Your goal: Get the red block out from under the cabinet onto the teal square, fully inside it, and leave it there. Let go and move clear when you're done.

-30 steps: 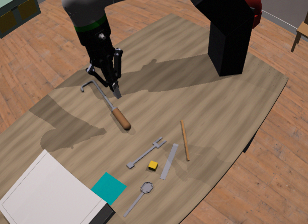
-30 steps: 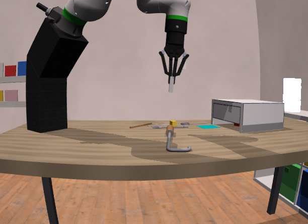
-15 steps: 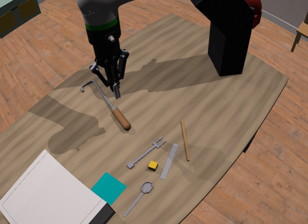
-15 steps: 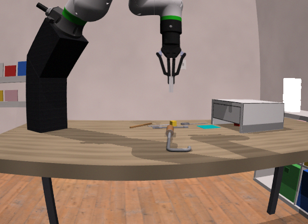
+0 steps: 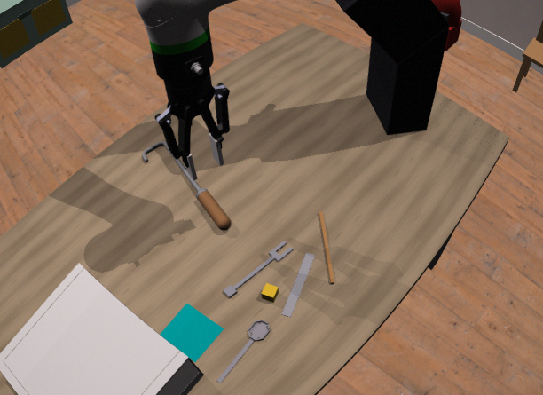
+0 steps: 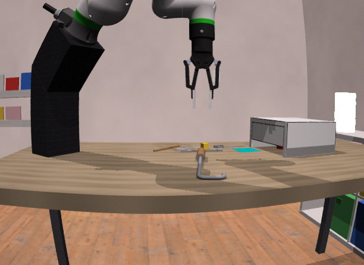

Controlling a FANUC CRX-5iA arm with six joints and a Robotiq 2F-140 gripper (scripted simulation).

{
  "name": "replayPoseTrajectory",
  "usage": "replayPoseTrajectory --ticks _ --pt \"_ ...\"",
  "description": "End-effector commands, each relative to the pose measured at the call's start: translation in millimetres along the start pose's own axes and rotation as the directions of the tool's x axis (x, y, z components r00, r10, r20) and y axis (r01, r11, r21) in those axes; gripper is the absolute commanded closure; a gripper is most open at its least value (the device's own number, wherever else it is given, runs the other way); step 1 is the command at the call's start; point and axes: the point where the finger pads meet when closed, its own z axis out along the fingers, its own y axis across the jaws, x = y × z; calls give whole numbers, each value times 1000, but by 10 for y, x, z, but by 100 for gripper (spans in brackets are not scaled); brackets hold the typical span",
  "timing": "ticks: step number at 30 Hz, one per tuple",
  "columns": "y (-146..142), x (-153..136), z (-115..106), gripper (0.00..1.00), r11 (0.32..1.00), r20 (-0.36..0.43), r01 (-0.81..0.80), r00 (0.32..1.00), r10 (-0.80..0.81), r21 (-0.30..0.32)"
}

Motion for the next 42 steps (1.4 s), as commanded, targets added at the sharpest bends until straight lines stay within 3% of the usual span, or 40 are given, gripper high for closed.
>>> replayPoseTrajectory --ticks 1,31,42 --pt "-1 -2 -1 67 1000 0 0 1000 0 0" --pt "0 -2 73 67 1000 -2 -1 1000 1 -3" --pt "6 -3 350 67 1000 -2 -1 1000 1 -3"
